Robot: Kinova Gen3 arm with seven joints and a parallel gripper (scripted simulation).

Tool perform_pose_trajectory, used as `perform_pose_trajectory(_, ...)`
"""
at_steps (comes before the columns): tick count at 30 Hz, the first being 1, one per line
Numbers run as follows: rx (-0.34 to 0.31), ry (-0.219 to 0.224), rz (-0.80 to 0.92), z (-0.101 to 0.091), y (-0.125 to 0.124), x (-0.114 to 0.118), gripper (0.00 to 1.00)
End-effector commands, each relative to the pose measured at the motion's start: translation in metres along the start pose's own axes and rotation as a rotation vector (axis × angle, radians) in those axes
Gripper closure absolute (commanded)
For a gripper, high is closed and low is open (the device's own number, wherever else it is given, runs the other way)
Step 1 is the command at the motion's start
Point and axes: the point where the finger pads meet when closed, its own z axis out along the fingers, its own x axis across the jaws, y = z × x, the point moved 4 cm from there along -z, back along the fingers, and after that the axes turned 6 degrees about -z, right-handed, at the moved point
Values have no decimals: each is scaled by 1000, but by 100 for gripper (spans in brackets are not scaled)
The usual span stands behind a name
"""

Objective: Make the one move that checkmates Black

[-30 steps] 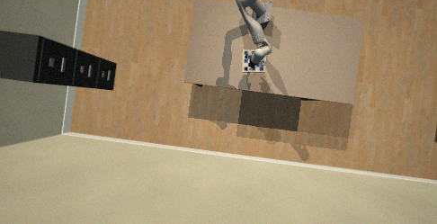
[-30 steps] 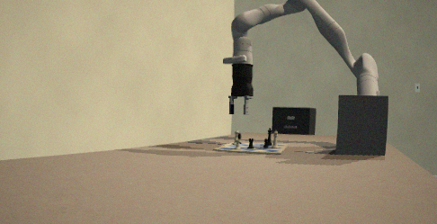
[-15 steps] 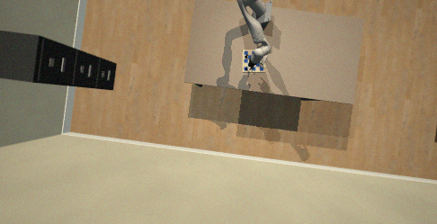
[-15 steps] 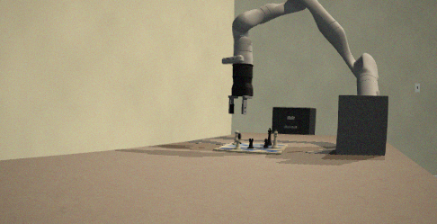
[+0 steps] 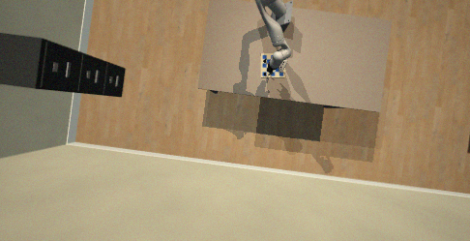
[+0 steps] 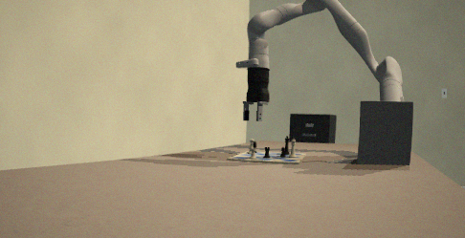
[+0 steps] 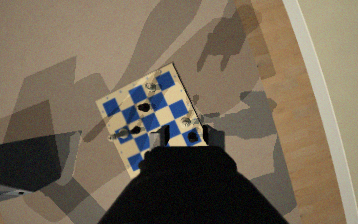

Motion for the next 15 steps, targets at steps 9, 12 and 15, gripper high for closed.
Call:
perform_pose_trajectory(9,1,2,0,-1,0,0,21)
perform_pose_trajectory(12,1,2,0,-1,0,0,21)
perform_pose_trajectory(15,1,2,0,-1,0,0,21)
